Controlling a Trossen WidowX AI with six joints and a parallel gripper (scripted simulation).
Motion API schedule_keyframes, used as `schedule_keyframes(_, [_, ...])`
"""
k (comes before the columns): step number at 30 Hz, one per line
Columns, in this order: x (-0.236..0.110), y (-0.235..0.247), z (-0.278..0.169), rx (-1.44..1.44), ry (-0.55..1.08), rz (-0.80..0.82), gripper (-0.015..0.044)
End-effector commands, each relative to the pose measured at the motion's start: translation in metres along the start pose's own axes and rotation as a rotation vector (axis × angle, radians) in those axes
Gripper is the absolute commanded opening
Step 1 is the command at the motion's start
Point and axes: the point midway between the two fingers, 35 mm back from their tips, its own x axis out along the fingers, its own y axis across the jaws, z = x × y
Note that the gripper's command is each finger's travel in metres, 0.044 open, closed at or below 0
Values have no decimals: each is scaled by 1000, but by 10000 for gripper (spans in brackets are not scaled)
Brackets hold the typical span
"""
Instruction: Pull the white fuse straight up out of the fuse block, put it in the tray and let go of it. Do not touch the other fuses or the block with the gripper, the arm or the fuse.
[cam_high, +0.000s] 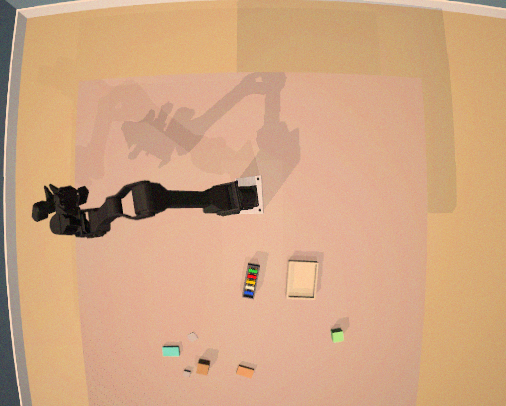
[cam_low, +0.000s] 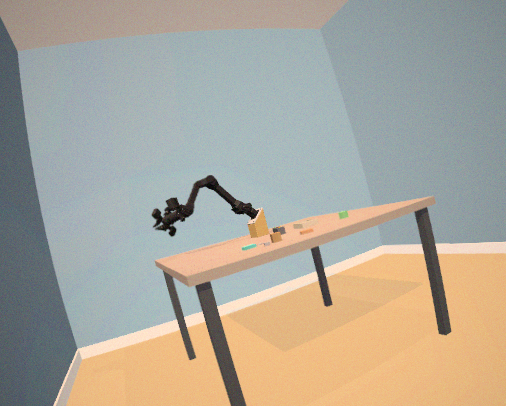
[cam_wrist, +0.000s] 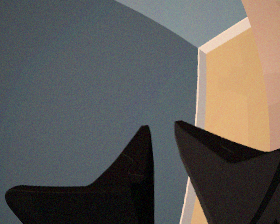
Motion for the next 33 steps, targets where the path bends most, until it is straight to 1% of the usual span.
schedule_keyframes(1, [-31,-24,-58,-15,177,-73,72])
schedule_keyframes(5, [-67,-46,-105,-37,329,-141,72])
schedule_keyframes(8, [-101,-62,-137,-62,444,-192,72])
schedule_keyframes(13, [-172,-90,-182,-128,643,-272,72])
schedule_keyframes(18, [-250,-116,-211,-212,831,-344,72])
schedule_keyframes(22, [-316,-138,-220,-297,974,-395,72])
schedule_keyframes(25, [-365,-154,-219,-370,1074,-427,72])
schedule_keyframes(29, [-429,-175,-208,-476,1198,-461,72])
schedule_keyframes(33, [-490,-195,-185,-594,1308,-482,72])
